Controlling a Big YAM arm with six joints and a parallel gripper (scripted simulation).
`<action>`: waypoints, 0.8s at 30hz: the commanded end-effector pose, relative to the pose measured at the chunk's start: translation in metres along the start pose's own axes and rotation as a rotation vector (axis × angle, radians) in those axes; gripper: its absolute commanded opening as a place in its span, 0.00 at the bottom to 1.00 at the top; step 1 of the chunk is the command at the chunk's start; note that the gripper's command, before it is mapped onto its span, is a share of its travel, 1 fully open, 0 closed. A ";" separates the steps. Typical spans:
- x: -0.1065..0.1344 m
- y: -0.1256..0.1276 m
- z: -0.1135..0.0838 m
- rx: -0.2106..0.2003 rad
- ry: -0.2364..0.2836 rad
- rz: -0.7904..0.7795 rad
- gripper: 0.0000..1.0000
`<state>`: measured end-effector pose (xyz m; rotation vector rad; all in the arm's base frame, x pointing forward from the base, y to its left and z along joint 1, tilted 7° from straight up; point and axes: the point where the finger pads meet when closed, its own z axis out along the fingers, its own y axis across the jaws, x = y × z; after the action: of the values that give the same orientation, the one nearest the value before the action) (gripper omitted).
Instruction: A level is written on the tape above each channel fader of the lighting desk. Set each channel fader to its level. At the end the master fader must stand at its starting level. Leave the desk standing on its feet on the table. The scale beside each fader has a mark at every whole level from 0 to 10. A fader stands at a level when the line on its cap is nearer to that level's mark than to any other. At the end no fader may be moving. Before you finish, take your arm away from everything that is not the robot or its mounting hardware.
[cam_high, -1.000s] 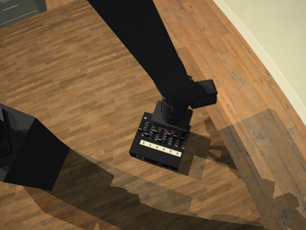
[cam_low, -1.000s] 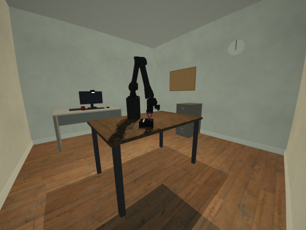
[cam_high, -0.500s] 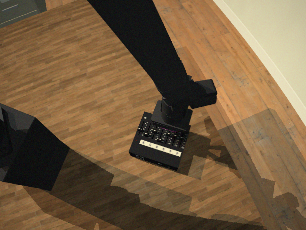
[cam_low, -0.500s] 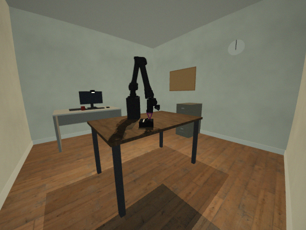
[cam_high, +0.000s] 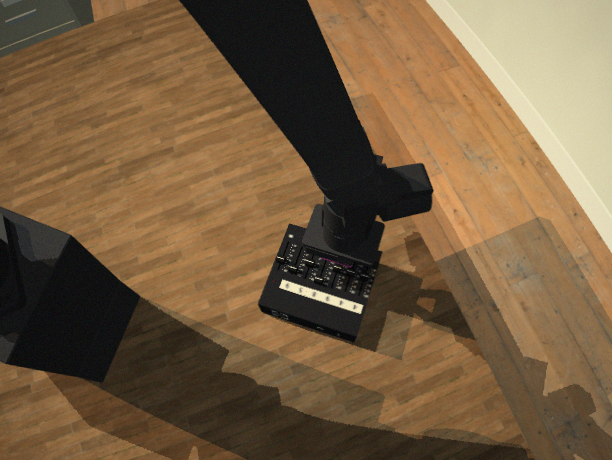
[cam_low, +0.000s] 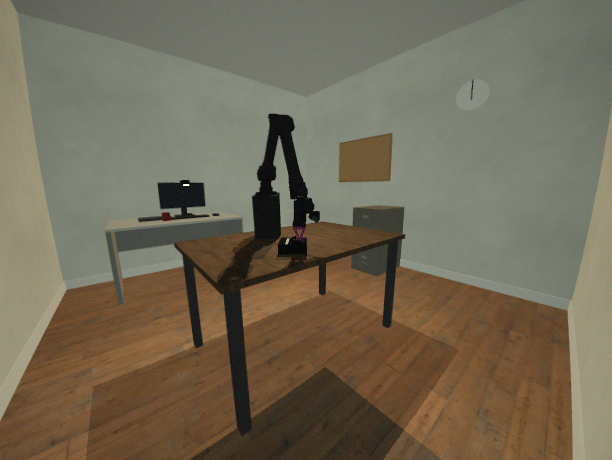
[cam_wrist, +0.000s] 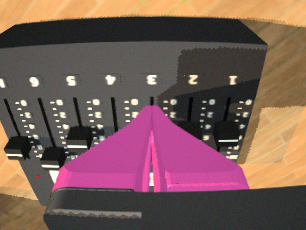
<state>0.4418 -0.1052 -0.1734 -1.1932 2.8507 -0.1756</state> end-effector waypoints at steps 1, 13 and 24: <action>-0.006 -0.015 0.002 0.025 -0.021 -0.007 0.00; -0.006 -0.015 0.001 0.026 -0.022 -0.006 0.00; -0.006 -0.015 0.001 0.026 -0.022 -0.005 0.00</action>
<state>0.4422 -0.1054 -0.1759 -1.1935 2.8495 -0.1765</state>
